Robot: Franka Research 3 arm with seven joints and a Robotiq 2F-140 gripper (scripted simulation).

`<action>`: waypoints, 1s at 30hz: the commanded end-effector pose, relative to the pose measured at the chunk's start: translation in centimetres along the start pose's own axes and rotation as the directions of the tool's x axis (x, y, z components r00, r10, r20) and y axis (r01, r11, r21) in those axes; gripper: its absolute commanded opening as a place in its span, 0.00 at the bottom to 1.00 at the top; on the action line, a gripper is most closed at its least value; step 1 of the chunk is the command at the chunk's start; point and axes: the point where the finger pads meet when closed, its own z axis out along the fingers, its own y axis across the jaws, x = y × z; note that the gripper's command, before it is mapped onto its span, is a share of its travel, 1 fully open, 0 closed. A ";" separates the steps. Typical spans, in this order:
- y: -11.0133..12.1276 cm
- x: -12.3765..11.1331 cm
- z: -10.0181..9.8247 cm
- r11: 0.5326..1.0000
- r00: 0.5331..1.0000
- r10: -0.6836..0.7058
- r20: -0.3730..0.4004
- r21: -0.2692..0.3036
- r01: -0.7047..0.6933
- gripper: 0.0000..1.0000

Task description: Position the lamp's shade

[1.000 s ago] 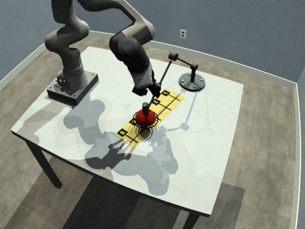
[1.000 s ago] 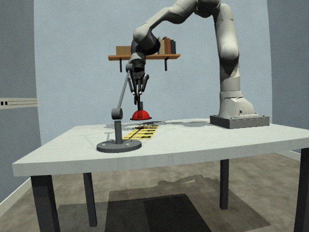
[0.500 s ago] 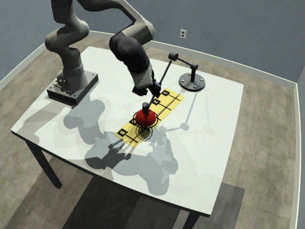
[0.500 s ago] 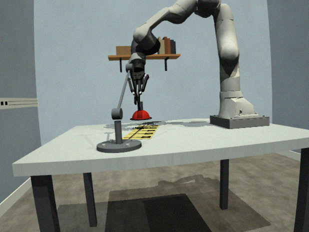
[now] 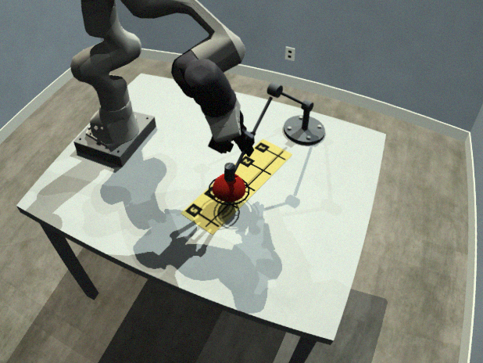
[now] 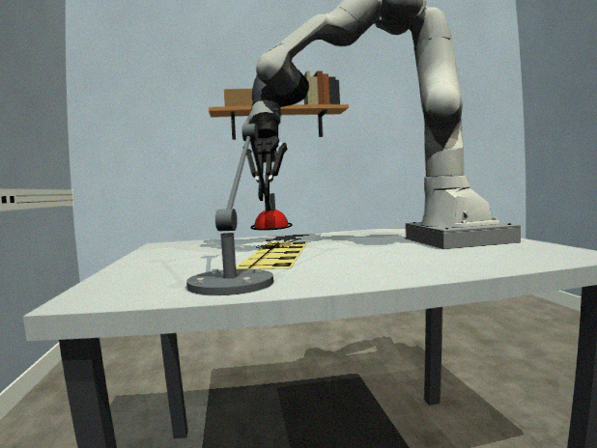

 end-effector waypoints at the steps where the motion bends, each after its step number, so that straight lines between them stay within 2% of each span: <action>1: -0.7 1.1 -0.9 1.000 1.000 0.005 -0.009 0.020 -0.004 1.00; 15: 0.0 0.0 0.0 1.000 1.000 0.000 0.000 0.000 0.000 1.00; 30: -0.1 0.2 -0.1 1.000 1.000 0.000 -0.002 0.002 0.000 1.00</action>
